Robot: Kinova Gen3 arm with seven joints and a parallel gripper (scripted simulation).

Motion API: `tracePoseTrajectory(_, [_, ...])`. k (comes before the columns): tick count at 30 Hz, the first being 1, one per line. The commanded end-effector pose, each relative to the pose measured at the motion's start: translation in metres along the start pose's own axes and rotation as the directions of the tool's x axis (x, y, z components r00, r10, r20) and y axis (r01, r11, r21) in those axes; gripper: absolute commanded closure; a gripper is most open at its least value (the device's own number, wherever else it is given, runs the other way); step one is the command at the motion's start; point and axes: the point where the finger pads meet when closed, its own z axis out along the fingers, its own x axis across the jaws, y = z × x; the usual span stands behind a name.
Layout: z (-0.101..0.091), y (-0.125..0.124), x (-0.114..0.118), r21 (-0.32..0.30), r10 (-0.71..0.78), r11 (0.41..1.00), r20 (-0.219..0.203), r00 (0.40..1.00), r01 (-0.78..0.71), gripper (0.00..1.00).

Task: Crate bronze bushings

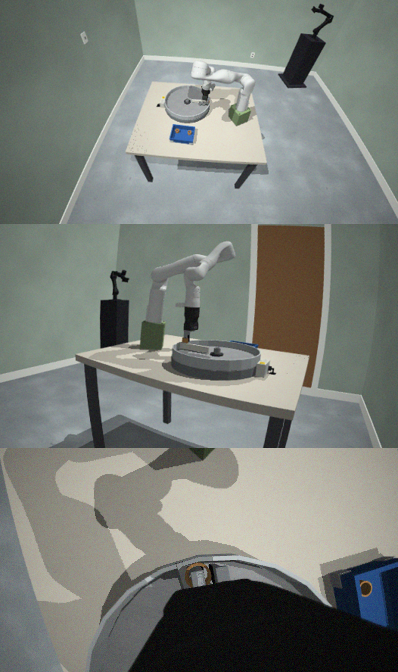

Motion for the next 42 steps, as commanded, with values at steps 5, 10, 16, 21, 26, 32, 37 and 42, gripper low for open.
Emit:
tracePoseTrajectory(5, [-0.001,0.0,0.0,-0.002,0.0,1.0,0.0,1.0,0.0,1.0])
tracePoseTrajectory(10, [-0.004,0.0,0.0,-0.002,0.0,1.0,0.0,1.0,0.0,1.0])
tracePoseTrajectory(16, [-0.008,0.0,0.0,-0.002,0.0,1.0,0.001,1.0,0.0,1.0])
tracePoseTrajectory(21, [-0.008,0.0,0.0,-0.002,0.0,1.0,0.001,1.0,0.0,1.0])
tracePoseTrajectory(26, [-0.01,0.0,0.0,-0.002,0.0,1.0,0.001,1.0,0.0,1.0])
tracePoseTrajectory(32, [-0.016,0.0,0.0,-0.002,0.0,1.0,0.001,1.0,0.0,1.0])
tracePoseTrajectory(37, [-0.016,0.0,0.0,-0.002,0.0,1.0,0.001,1.0,0.0,1.0])
tracePoseTrajectory(42, [-0.016,0.0,0.0,-0.002,0.0,1.0,0.001,1.0,0.0,1.0])
